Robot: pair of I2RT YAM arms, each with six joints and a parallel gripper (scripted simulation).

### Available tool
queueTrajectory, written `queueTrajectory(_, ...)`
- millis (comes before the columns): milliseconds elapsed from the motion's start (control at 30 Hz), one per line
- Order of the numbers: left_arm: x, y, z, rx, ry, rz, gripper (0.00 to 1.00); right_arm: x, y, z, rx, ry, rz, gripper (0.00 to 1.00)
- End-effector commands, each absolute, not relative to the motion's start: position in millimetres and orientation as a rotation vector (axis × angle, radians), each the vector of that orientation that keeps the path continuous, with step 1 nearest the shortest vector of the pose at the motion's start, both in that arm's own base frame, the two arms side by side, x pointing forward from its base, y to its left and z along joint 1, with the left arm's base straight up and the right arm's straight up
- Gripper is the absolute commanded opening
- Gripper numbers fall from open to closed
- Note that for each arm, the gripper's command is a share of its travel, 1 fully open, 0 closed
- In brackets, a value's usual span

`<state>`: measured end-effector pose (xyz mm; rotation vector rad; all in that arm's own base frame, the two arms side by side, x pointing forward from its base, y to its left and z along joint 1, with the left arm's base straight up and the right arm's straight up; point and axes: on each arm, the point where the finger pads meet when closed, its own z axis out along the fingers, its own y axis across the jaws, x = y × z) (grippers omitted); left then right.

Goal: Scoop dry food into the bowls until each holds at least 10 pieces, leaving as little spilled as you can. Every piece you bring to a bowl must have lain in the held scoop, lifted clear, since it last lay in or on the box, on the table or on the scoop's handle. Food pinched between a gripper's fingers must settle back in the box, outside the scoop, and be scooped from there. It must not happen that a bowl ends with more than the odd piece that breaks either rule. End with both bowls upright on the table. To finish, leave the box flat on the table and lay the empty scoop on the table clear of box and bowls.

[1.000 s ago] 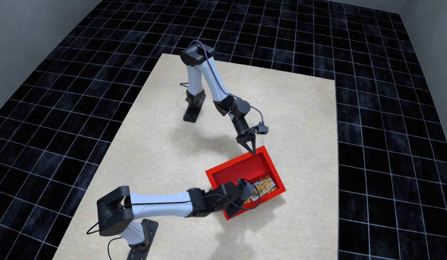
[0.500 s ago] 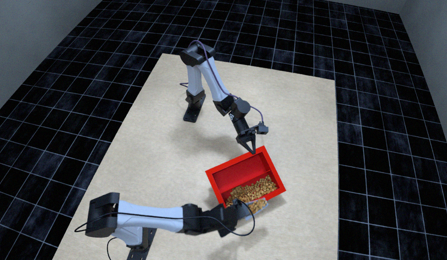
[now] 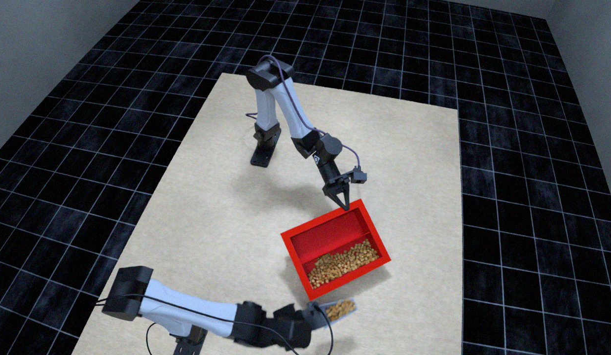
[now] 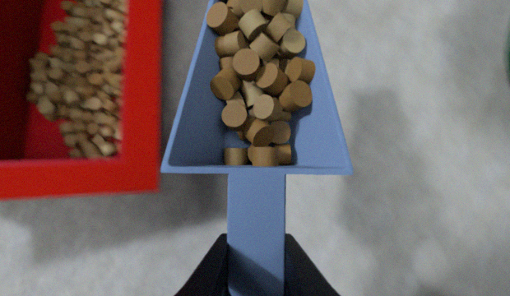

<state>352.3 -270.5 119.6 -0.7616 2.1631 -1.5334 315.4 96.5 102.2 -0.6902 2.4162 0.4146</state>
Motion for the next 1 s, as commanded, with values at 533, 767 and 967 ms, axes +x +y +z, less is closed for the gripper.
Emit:
queueTrajectory(533,358,-282,166,-0.644,2.063,-1.626,0.00,286,5,109,-0.453,2.437,0.405,0.00)
queueTrajectory(767,358,-282,166,-0.644,2.063,-1.626,0.00,272,-32,106,-0.313,2.445,0.377,0.00)
queueTrajectory(967,358,-282,166,-0.644,2.063,-1.626,0.00,262,-53,101,-0.220,2.453,0.356,0.00)
